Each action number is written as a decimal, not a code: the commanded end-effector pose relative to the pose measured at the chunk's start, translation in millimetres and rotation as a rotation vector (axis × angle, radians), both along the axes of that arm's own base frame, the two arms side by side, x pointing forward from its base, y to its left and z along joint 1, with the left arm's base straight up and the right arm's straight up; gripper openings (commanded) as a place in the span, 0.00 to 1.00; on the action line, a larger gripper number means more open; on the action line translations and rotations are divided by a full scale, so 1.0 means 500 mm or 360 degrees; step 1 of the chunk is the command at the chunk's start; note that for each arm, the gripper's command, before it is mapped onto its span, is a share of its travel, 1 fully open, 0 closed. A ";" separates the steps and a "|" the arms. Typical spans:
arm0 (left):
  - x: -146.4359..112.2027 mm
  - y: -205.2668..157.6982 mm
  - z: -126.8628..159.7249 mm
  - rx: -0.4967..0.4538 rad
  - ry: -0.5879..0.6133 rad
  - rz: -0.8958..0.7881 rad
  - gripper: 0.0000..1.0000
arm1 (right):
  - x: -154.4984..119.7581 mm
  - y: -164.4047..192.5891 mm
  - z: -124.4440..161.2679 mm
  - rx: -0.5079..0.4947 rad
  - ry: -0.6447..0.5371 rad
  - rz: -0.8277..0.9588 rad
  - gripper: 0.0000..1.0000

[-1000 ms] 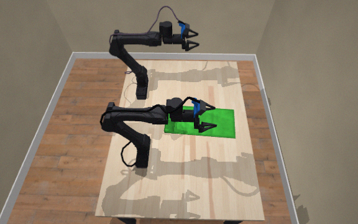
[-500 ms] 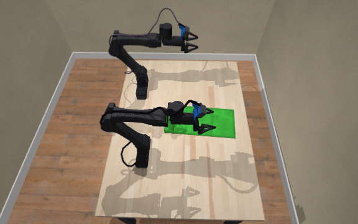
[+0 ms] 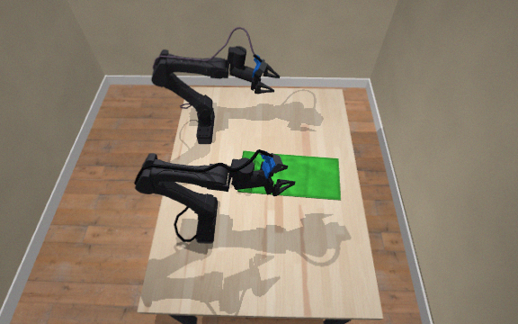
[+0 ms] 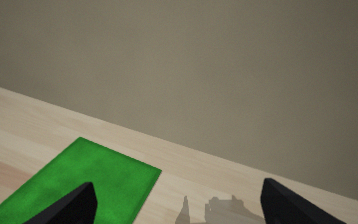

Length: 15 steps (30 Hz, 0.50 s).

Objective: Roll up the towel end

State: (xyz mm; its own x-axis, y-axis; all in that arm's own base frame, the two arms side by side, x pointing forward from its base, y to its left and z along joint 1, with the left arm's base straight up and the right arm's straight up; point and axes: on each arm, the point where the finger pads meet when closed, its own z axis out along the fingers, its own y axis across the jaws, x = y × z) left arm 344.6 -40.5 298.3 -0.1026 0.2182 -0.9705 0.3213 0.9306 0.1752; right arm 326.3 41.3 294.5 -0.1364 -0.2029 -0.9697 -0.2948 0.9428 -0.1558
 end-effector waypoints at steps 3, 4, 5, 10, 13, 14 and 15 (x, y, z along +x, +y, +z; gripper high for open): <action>-0.065 -0.064 -0.104 0.0229 0.0085 -0.0411 0.77 | -0.087 0.060 -0.080 -0.0217 0.0081 0.0371 0.77; -0.074 -0.073 -0.123 0.0263 0.0102 -0.0468 0.76 | -0.099 0.069 -0.098 -0.0248 0.0100 0.0422 0.76; -0.083 -0.082 -0.143 0.0296 0.0120 -0.0525 0.76 | -0.111 0.078 -0.116 -0.0280 0.0120 0.0473 0.76; -0.109 -0.110 -0.201 0.0398 0.0173 -0.0697 0.73 | -0.149 0.104 -0.170 -0.0374 0.0179 0.0628 0.73; -0.136 -0.137 -0.258 0.0500 0.0225 -0.0867 0.71 | -0.187 0.130 -0.224 -0.0468 0.0237 0.0782 0.71; -0.144 -0.146 -0.277 0.0533 0.0243 -0.0923 0.70 | -0.199 0.139 -0.242 -0.0499 0.0256 0.0832 0.70; -0.153 -0.155 -0.296 0.0566 0.0260 -0.0978 0.69 | -0.211 0.147 -0.259 -0.0530 0.0276 0.0882 0.69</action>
State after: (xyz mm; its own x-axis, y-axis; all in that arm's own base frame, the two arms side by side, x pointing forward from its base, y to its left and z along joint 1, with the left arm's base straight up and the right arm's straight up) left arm 291.6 -96.3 187.4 -0.0434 0.5002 -0.8648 0.6977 0.6348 0.3321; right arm 252.1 98.4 185.1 -0.1311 -0.4856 -0.8643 -0.6689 0.6868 -0.2844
